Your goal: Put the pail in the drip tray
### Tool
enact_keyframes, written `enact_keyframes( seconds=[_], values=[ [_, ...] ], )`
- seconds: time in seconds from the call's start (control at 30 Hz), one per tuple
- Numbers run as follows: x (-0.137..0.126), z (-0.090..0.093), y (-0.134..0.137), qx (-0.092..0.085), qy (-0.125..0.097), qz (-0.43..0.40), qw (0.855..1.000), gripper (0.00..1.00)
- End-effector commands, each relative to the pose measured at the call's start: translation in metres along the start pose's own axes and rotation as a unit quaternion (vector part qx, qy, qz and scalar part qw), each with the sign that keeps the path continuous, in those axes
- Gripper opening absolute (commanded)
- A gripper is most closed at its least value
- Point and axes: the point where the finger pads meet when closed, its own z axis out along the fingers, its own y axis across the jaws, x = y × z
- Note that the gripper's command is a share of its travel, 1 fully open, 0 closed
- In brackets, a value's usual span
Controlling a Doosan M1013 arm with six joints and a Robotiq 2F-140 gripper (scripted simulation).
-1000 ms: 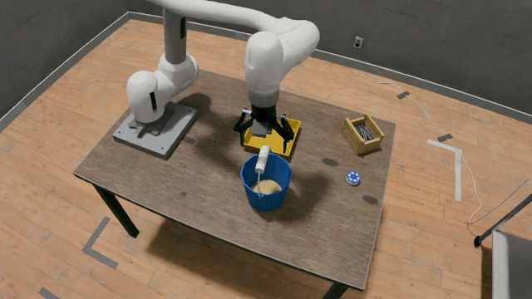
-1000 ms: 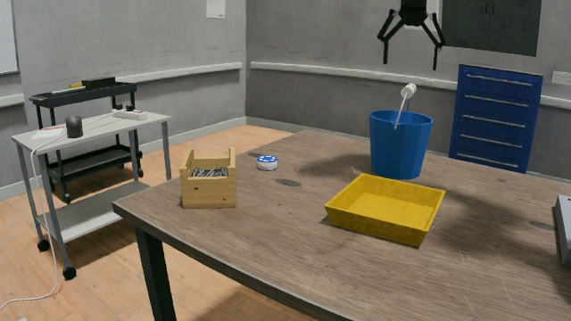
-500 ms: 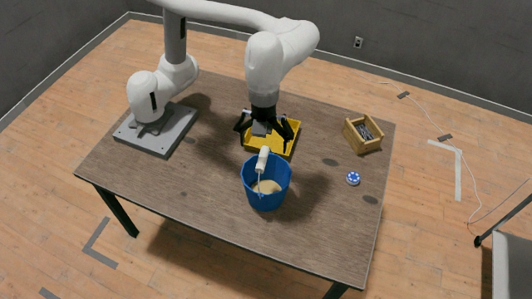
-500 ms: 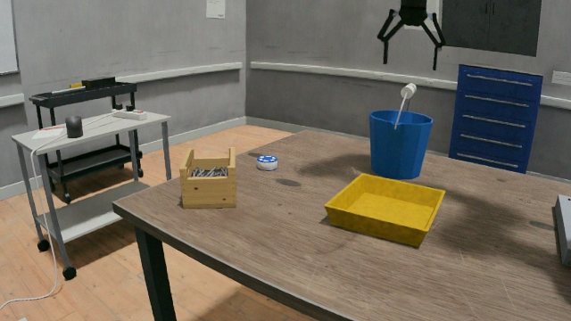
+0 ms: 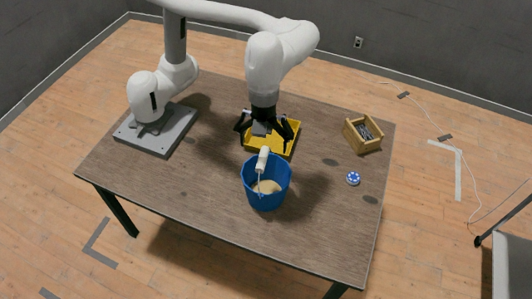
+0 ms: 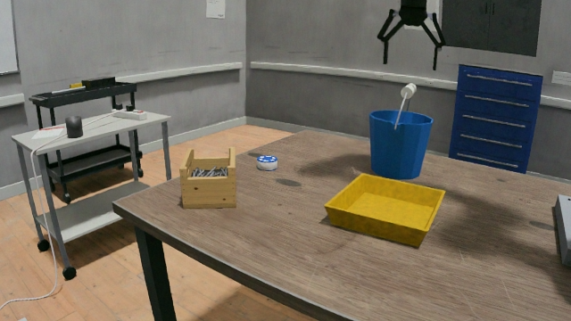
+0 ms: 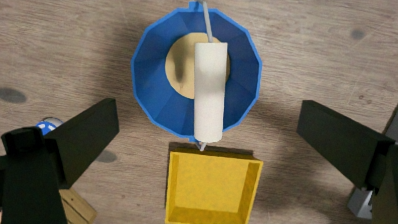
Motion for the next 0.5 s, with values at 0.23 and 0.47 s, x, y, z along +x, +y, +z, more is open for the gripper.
enact_keyframes(
  seconds=[0.23, 0.47],
  values=[
    [0.0, -0.0006, -0.0003, 0.0, 0.0, 0.0, 1.0, 1.0],
    [0.0, 0.0022, -0.0001, -0.005, 0.0, 0.001, 1.0, 1.0]
  ],
)
